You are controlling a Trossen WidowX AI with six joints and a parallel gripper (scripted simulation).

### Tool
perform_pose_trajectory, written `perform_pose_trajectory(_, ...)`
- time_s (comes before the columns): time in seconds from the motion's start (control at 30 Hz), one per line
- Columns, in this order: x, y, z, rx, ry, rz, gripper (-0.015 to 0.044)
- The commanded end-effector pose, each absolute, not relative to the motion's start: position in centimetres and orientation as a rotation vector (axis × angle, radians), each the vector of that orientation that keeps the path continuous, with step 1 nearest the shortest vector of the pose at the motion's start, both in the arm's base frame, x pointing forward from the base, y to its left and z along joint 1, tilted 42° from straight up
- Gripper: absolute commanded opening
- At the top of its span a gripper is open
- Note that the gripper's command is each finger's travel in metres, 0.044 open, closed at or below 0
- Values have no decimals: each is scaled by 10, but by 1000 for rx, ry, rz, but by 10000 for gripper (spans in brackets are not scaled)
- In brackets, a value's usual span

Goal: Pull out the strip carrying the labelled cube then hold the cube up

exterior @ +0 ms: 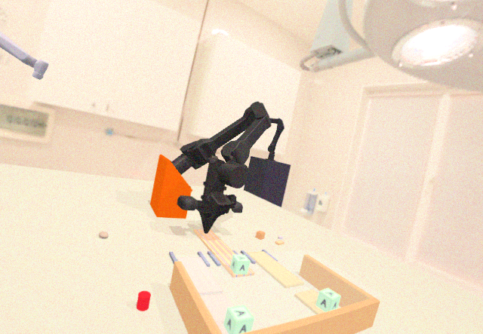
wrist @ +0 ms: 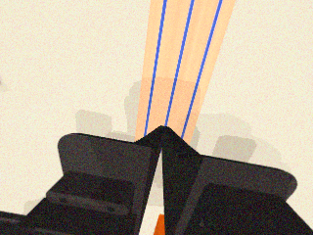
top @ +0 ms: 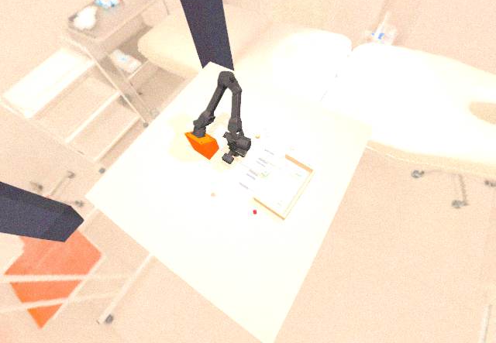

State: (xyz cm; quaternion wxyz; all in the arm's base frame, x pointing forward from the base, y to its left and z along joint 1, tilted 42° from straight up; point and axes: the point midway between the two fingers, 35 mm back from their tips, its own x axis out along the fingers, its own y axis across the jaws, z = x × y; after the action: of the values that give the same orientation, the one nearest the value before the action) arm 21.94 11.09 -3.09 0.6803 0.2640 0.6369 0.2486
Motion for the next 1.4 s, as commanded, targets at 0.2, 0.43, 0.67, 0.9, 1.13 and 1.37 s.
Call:
perform_pose_trajectory(0.2, 198, 114, -35, 593, 1465, 561, 0)
perform_pose_trajectory(0.43, 198, 114, -35, 593, 1465, 561, 0)
perform_pose_trajectory(0.67, 198, 114, -35, 593, 1465, 561, 0)
perform_pose_trajectory(0.9, 198, 114, -35, 593, 1465, 561, 0)
perform_pose_trajectory(1.13, 198, 114, -35, 593, 1465, 561, 0)
perform_pose_trajectory(1.37, 198, 114, -35, 593, 1465, 561, 0)
